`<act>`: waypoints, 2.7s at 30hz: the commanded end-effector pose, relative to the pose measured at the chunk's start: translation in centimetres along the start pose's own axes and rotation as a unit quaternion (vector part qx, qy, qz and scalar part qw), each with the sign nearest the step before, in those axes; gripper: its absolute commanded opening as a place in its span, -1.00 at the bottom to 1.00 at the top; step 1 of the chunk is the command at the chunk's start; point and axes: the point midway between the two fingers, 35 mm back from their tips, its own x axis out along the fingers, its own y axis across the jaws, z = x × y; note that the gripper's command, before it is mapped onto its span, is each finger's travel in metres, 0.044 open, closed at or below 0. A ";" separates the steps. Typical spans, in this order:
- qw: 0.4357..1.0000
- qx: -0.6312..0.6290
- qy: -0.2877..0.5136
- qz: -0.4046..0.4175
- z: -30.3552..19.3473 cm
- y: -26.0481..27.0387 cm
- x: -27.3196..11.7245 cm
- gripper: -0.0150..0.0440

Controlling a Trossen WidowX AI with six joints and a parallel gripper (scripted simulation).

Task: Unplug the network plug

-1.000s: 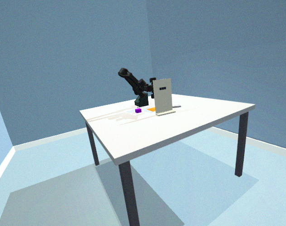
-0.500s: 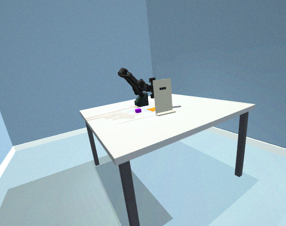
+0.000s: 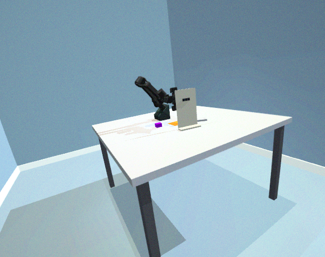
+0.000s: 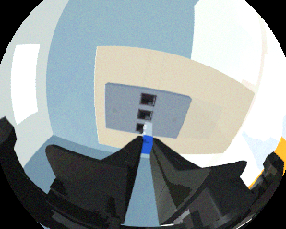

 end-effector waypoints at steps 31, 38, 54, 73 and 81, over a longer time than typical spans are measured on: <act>1.000 -0.001 0.000 0.000 -0.3 0.1 -1.7 -0.49; 1.000 0.000 0.001 -0.001 -0.6 1.3 -1.8 -0.49; 1.000 0.002 0.002 -0.003 -1.2 4.2 -2.6 -0.49; 0.997 0.027 0.012 -0.078 -2.4 3.2 -3.2 -0.49; 0.981 0.055 0.011 -0.184 -3.5 -0.8 -3.6 -0.49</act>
